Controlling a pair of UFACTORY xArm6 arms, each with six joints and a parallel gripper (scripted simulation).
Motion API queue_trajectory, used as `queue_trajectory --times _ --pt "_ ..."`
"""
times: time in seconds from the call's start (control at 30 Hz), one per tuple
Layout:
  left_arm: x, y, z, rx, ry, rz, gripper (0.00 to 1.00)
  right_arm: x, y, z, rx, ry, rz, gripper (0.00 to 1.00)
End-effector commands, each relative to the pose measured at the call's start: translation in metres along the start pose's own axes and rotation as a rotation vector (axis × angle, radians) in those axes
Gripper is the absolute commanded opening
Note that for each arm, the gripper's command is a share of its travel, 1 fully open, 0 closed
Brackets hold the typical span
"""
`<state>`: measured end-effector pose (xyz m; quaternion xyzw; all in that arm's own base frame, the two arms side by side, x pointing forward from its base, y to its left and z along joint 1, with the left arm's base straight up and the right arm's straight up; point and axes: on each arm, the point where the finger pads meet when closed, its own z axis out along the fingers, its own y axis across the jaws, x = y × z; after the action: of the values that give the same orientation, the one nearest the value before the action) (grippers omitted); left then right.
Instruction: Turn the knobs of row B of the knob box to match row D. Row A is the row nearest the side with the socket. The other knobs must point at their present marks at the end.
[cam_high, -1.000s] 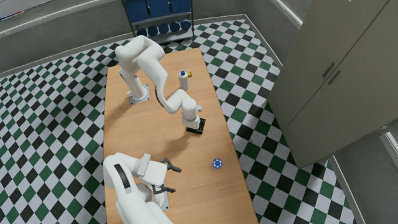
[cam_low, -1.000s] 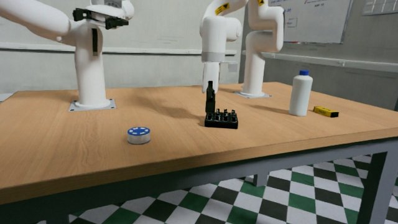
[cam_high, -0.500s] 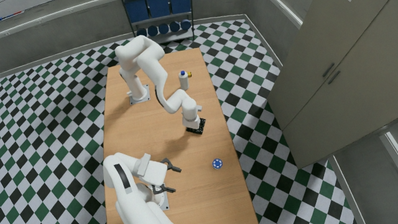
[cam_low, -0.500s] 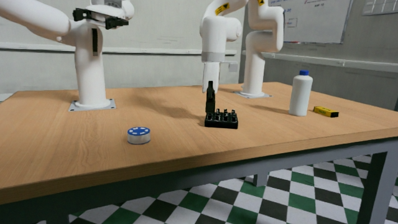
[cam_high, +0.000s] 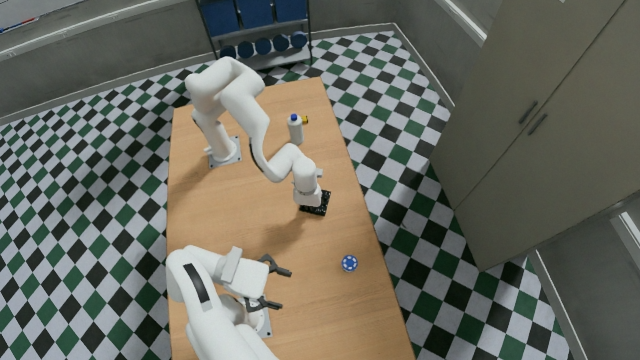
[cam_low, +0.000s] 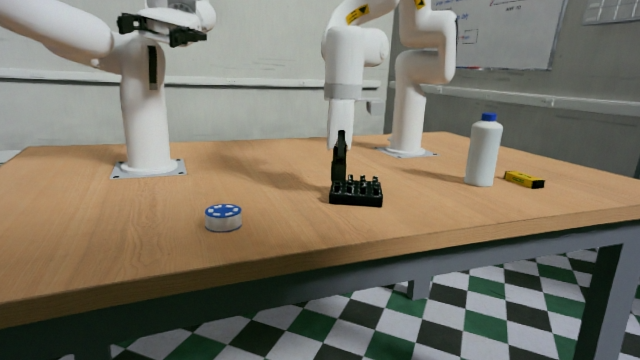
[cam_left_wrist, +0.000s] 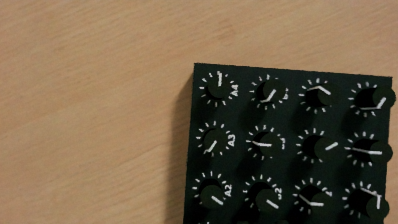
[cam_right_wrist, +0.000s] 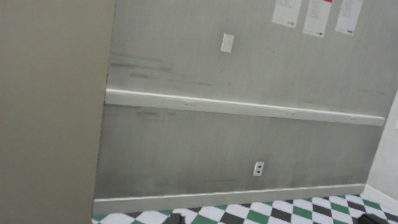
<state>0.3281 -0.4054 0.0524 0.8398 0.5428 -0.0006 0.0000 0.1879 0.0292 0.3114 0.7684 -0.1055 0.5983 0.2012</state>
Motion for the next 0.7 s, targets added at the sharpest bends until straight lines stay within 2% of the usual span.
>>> queue_trajectory --times 0.0,0.27,0.67 --pt "-0.0007 0.0014 -0.0019 -0.005 -0.001 -0.066 0.1 0.0005 0.0 -0.0003 0.0 -0.001 0.001 1.0" --pt "-0.0007 0.0014 -0.0019 -0.005 -0.001 -0.174 0.1 0.0005 0.0 -0.0003 0.0 -0.001 0.001 1.0" --pt "-0.0007 0.0014 -0.0019 -0.004 -0.002 -0.451 0.1 0.0005 0.0 -0.0003 0.0 -0.001 0.001 1.0"
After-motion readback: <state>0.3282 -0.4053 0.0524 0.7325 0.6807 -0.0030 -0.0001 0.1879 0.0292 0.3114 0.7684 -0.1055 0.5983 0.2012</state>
